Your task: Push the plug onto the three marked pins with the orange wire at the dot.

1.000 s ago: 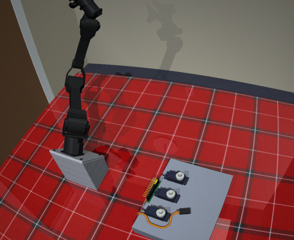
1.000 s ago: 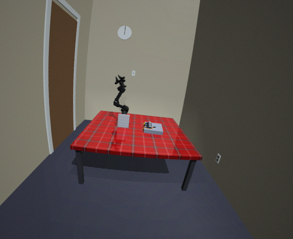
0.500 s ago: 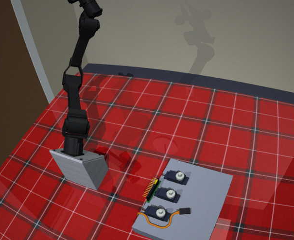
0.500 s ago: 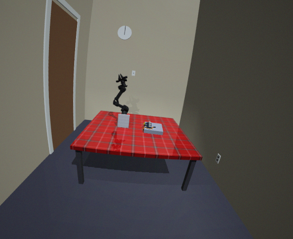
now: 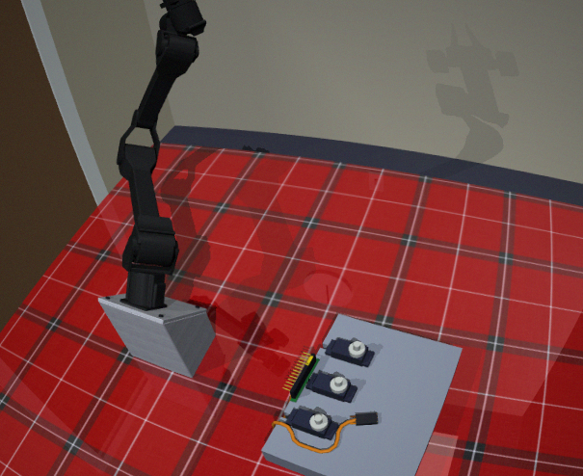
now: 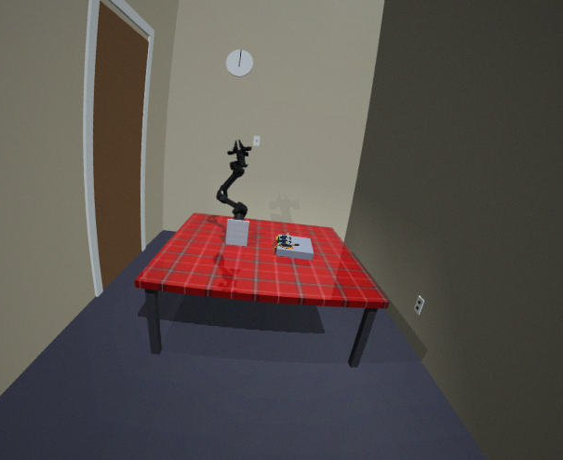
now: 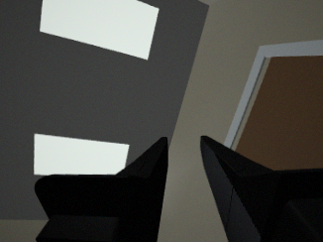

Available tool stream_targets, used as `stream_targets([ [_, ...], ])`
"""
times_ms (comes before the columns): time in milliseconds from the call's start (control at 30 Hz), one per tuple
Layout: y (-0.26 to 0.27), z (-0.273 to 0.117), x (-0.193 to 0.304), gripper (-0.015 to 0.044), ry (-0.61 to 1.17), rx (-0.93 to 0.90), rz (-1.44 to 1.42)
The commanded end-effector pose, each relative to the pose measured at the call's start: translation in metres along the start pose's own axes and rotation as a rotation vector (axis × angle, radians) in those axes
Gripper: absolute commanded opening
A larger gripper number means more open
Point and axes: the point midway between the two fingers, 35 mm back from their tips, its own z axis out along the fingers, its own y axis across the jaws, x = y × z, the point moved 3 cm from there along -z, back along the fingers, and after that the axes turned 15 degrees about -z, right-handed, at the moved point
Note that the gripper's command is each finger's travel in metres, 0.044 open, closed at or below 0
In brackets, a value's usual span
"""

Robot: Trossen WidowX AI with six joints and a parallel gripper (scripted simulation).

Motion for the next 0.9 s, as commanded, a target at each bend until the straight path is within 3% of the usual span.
stream_targets([
  [0,0.024,-0.002,-0.002,0.0115,-0.03,-0.064,0.024],
  [867,0.13,-0.035,-0.014,0.0115,-0.156,-0.426,0.271],
])
